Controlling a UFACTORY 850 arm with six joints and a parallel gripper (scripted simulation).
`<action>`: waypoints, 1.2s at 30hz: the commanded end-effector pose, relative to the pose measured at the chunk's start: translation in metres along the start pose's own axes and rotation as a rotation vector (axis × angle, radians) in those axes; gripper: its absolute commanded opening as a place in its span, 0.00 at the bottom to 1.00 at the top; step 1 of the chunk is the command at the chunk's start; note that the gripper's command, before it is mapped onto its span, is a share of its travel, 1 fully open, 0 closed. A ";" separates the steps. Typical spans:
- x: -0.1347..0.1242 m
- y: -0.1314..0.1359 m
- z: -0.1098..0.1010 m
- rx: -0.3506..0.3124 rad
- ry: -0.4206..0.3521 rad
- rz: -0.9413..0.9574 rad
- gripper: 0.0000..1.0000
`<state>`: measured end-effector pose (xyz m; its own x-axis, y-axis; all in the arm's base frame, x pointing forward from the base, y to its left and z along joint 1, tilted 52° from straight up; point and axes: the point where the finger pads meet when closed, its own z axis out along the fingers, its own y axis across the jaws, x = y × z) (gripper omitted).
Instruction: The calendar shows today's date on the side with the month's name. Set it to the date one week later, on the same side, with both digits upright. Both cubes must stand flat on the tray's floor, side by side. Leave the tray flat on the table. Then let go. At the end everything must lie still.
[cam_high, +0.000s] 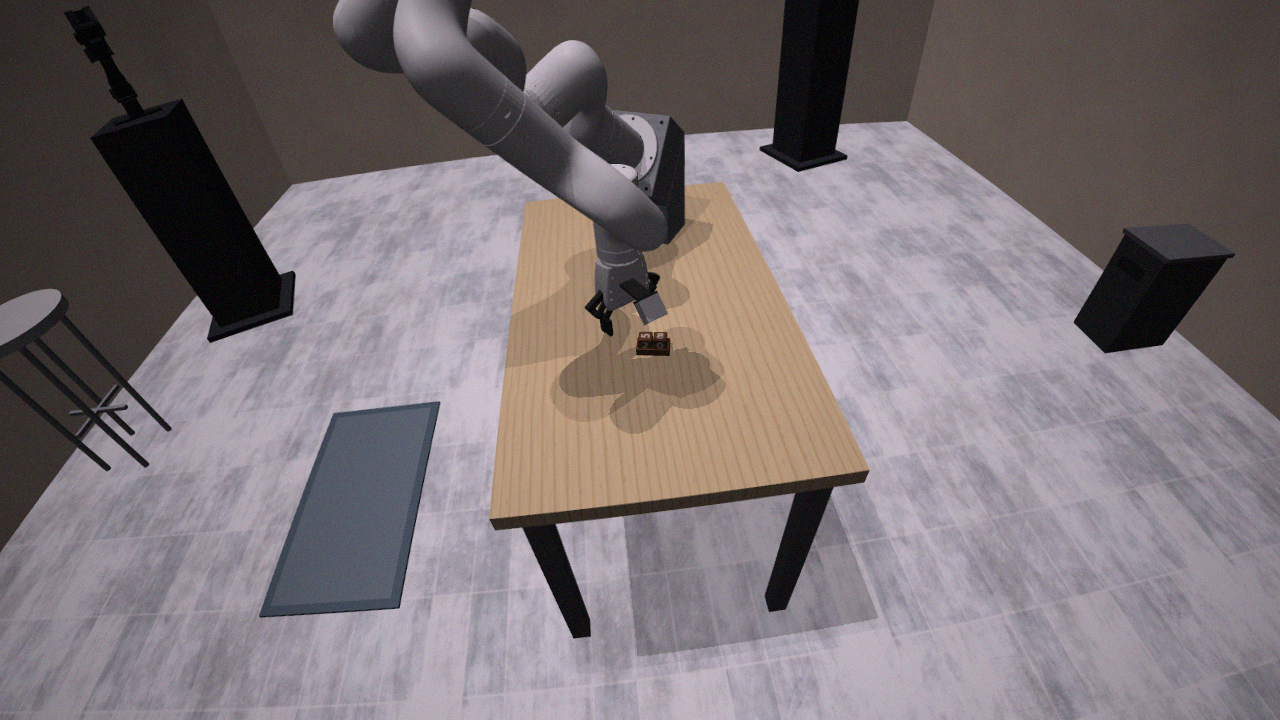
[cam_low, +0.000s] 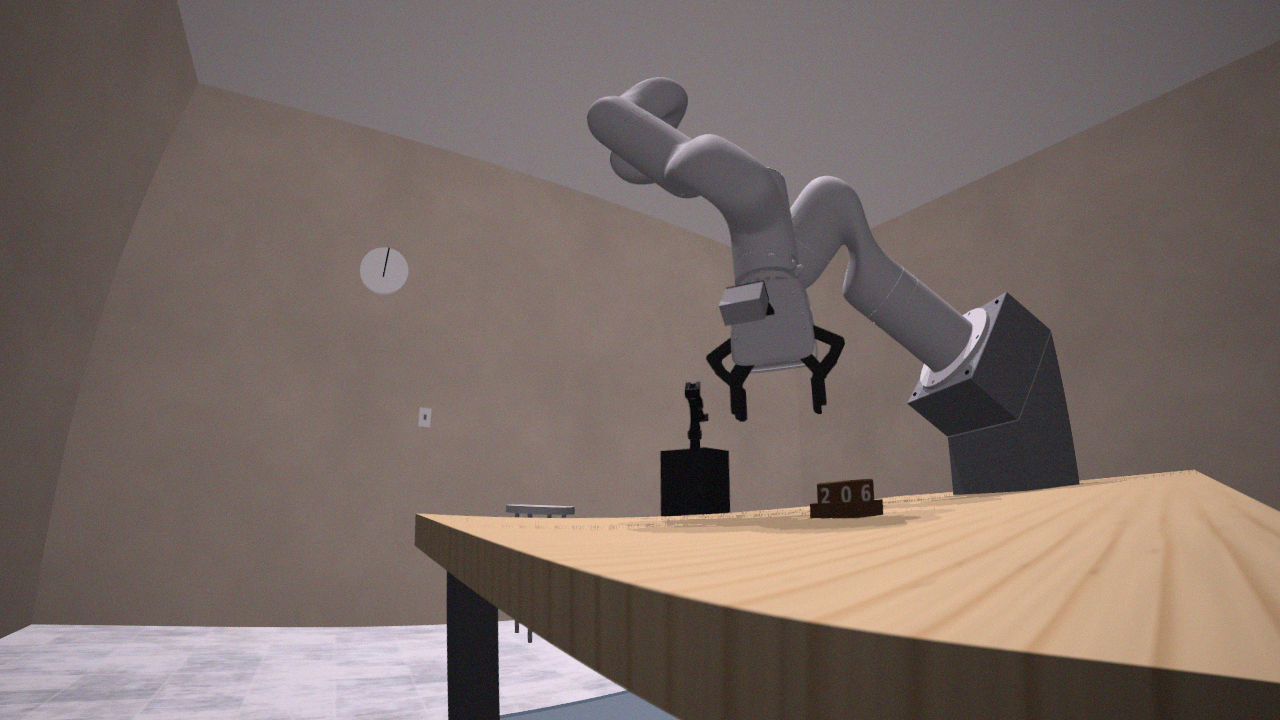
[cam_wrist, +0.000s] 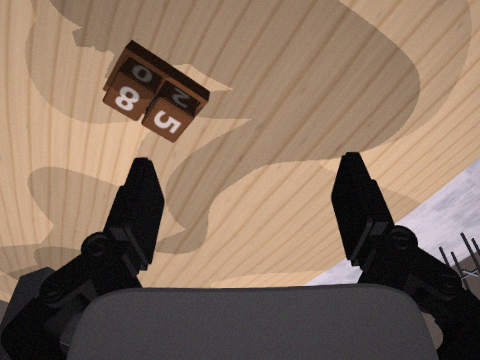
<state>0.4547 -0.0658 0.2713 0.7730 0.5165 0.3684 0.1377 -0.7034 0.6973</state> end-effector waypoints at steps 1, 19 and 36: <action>0.000 0.000 -0.001 0.000 0.001 0.000 1.00; -0.010 -0.029 0.006 0.000 -0.002 -0.419 1.00; -0.021 -0.058 0.011 -0.001 0.002 -0.840 1.00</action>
